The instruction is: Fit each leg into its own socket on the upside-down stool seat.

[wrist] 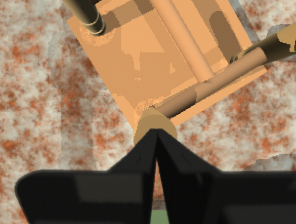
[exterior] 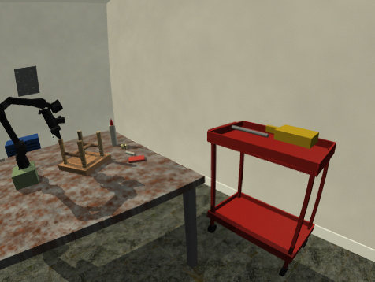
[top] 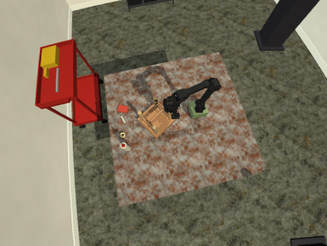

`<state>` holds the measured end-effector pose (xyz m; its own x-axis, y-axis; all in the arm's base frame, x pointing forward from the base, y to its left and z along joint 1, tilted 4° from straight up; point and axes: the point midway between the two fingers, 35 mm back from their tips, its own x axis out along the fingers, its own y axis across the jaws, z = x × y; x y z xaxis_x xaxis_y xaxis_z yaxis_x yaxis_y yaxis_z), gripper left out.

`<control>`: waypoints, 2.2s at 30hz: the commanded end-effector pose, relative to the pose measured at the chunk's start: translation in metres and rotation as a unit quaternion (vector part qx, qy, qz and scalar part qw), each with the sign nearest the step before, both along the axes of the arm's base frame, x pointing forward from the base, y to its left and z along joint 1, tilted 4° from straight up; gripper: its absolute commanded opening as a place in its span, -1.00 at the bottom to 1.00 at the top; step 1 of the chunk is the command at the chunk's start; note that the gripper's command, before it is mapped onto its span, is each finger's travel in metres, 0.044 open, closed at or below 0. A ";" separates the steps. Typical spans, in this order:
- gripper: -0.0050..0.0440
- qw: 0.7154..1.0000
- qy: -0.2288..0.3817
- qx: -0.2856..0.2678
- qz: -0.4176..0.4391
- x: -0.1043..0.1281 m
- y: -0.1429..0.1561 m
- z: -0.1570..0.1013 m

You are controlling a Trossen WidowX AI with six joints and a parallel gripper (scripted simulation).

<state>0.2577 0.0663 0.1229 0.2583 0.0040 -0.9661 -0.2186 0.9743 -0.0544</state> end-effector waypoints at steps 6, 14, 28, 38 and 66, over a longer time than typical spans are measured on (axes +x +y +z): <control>-0.80 1.000 0.006 -0.003 0.000 0.001 0.001 0.006; -0.80 1.000 0.001 -0.001 0.000 0.001 0.001 0.016; -0.80 1.000 0.005 0.000 0.026 0.032 0.025 0.035; -0.80 0.996 0.020 -0.004 0.081 0.099 0.088 0.038; -0.80 0.993 0.028 -0.006 0.112 0.127 0.125 -0.009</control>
<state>0.3866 0.1915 0.1195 0.2057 0.0425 -0.9777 -0.4282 0.9022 -0.0509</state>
